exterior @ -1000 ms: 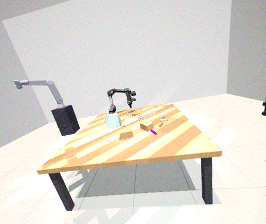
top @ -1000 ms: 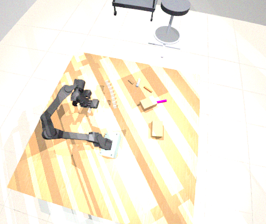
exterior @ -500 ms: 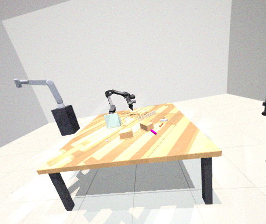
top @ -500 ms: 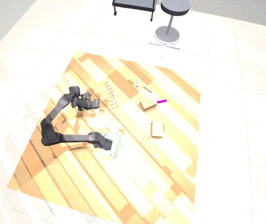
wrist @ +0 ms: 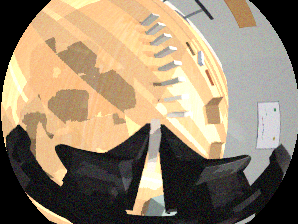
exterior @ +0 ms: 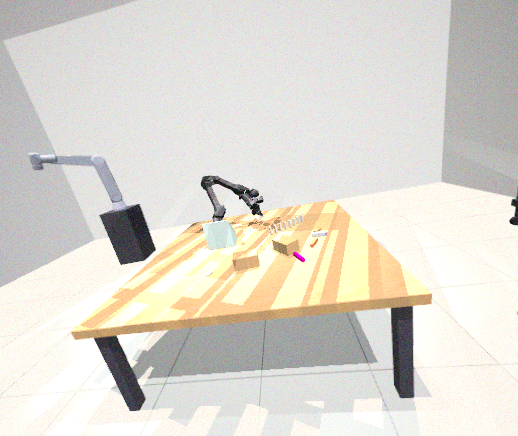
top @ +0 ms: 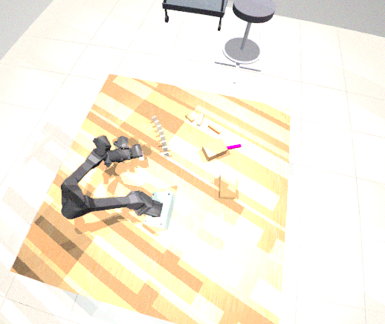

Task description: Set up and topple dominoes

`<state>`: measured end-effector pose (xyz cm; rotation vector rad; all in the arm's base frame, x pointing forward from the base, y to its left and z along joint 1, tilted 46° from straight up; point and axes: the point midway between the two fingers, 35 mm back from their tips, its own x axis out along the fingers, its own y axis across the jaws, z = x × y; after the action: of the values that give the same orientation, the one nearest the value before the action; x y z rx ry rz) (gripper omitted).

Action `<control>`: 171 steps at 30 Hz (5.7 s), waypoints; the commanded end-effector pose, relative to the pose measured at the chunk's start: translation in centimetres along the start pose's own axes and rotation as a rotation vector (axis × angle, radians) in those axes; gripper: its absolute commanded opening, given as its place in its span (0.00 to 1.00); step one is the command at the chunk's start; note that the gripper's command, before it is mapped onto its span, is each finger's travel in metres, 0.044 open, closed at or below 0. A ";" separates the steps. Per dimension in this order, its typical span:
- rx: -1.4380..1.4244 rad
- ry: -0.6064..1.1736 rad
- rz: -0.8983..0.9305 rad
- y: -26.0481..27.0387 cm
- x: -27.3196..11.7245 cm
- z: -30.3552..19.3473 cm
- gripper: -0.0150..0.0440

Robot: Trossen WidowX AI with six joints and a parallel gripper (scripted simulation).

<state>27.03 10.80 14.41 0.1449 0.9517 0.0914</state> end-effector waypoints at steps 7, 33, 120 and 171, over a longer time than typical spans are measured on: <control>0.044 -0.233 -0.040 1.1 -0.4 0.7 0.29; 0.417 -0.791 0.067 2.5 -5.3 -0.1 0.29; 0.680 -0.946 0.166 7.4 -0.1 -5.6 0.29; 0.107 -0.717 0.008 6.7 0.4 2.0 1.00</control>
<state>26.51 17.46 15.73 0.4174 0.1642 -0.0478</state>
